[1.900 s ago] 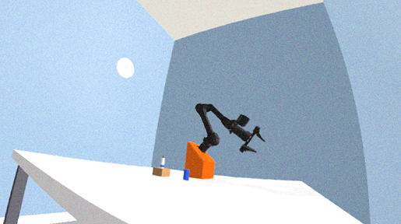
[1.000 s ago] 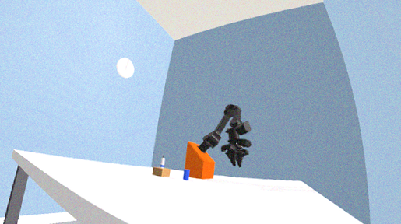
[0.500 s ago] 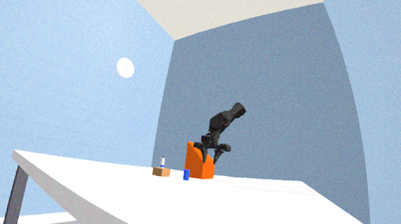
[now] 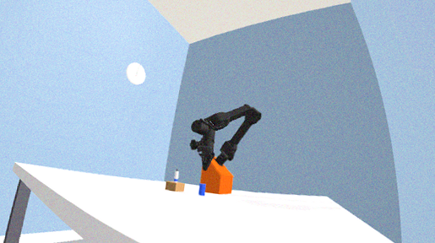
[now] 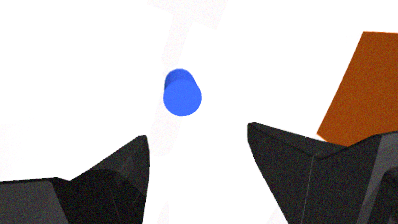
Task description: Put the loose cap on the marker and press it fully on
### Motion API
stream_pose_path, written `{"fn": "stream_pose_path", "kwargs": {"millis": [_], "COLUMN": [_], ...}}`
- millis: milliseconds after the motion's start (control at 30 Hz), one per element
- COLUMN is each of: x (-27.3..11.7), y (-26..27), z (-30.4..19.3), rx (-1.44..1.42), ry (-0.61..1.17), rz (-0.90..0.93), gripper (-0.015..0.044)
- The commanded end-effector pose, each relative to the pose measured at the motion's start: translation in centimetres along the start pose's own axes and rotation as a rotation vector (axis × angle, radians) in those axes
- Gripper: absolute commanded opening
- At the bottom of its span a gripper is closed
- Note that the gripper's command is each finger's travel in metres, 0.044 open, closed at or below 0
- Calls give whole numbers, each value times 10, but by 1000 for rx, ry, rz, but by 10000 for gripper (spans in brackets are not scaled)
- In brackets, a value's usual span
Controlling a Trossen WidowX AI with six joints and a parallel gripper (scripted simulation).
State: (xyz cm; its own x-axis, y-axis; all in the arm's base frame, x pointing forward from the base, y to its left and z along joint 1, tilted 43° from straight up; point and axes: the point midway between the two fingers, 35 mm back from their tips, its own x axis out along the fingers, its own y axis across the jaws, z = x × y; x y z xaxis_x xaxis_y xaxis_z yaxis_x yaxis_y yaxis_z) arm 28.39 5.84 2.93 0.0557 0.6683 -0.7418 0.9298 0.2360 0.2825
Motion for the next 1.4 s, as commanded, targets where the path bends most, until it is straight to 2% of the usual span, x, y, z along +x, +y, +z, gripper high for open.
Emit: {"fn": "stream_pose_path", "kwargs": {"millis": [0,133,267,1367], "x": [-3,0,32,81], "y": [2,2,2,4], "z": [4,4,4,2], "rx": [56,56,56,56], "ry": [9,9,11,11], "rz": [7,7,7,7], "gripper": [244,244,244,244]}}
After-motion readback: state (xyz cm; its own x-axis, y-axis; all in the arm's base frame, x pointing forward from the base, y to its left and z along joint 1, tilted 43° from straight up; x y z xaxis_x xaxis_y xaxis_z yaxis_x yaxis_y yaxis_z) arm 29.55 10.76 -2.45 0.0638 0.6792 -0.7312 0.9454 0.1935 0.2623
